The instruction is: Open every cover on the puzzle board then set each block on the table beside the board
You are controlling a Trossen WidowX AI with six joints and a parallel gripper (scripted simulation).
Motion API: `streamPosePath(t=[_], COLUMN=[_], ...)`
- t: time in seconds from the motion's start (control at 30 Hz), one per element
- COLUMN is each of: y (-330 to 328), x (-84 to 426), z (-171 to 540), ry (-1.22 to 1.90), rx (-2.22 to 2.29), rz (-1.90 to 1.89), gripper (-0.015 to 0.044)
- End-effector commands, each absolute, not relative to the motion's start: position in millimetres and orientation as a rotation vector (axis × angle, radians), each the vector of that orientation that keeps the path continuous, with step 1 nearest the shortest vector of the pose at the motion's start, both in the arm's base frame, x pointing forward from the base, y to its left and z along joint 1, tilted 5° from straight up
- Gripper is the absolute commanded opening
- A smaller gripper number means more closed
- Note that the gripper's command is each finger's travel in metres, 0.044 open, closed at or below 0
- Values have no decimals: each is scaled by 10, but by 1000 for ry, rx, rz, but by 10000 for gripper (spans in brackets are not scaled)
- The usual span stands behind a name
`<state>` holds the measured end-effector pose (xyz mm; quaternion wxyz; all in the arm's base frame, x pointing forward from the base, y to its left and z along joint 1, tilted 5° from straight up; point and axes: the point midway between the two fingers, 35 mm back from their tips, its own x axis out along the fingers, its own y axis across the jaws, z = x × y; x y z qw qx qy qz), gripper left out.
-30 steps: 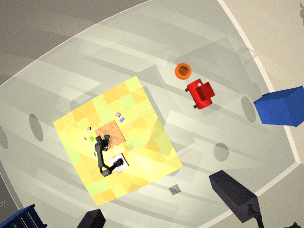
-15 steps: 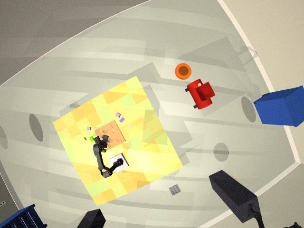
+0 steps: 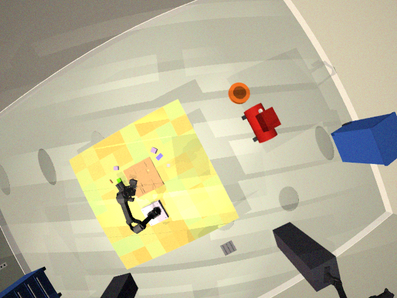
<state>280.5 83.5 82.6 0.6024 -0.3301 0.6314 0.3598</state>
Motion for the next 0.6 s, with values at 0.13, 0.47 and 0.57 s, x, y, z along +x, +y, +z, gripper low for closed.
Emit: streamPosePath(t=[0.13, 0.47, 0.57], y=[1160, 1517, 1619], x=[2703, 2539, 2481], z=[852, 872, 878], ry=[1460, 1459, 1459], rx=[-758, -755, -754], rz=[836, 839, 840], gripper=[80, 80, 80])
